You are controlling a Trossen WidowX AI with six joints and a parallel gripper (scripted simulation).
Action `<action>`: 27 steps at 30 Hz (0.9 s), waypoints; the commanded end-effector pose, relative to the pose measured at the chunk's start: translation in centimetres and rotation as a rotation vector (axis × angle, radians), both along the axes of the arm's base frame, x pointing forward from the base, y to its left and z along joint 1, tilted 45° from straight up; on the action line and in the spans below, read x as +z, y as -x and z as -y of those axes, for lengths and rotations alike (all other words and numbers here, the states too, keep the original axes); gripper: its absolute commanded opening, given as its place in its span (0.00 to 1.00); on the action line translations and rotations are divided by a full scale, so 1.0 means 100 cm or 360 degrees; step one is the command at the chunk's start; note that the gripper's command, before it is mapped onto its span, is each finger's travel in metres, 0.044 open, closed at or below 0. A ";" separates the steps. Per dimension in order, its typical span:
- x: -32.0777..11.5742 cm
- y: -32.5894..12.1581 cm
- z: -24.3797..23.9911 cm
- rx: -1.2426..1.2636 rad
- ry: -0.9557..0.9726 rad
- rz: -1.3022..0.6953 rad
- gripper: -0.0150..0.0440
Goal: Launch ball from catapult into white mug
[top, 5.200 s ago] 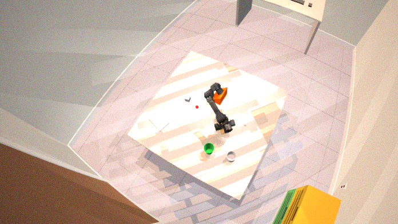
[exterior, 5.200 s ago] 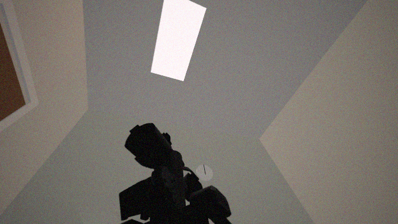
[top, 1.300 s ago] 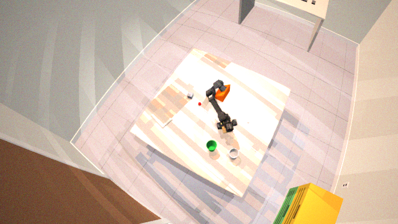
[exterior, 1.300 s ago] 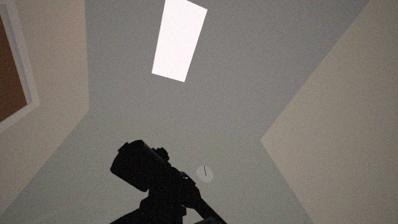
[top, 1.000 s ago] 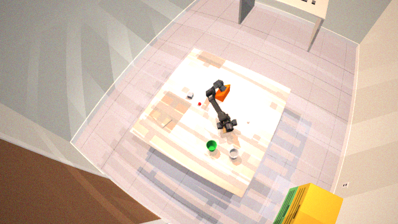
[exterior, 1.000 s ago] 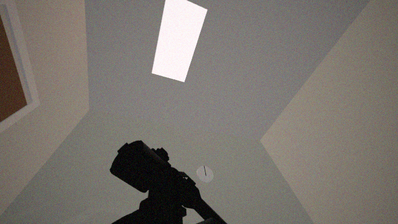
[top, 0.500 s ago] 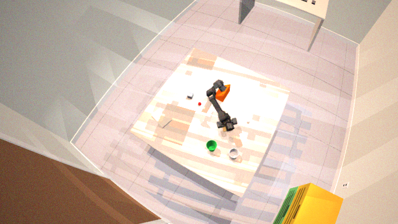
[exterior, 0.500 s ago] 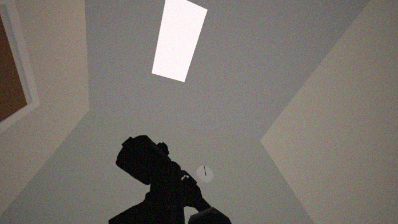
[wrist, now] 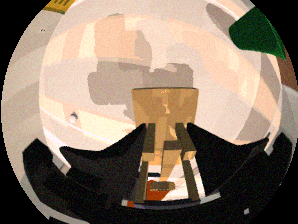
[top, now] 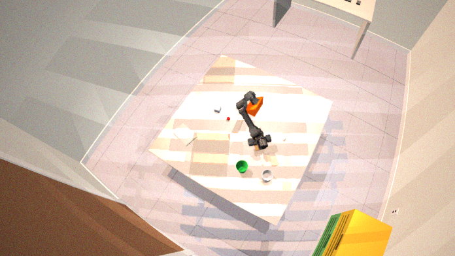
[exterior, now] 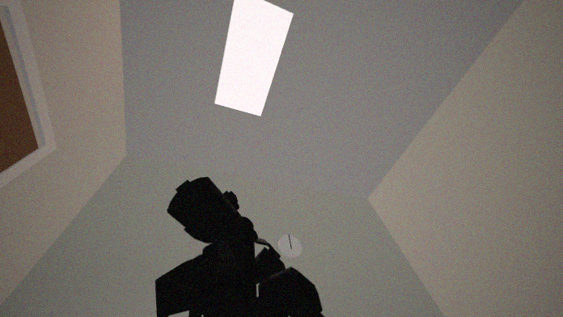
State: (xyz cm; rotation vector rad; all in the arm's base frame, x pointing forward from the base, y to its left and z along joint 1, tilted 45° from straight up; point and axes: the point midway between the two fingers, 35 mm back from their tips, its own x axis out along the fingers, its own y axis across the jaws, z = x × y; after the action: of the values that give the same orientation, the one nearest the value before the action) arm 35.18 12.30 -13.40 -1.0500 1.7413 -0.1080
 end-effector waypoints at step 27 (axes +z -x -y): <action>-0.025 0.002 0.024 0.0004 0.0005 -0.0004 0.25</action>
State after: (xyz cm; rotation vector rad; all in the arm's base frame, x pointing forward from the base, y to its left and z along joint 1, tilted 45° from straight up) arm 34.87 9.84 -15.92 -1.0581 1.7450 -0.1081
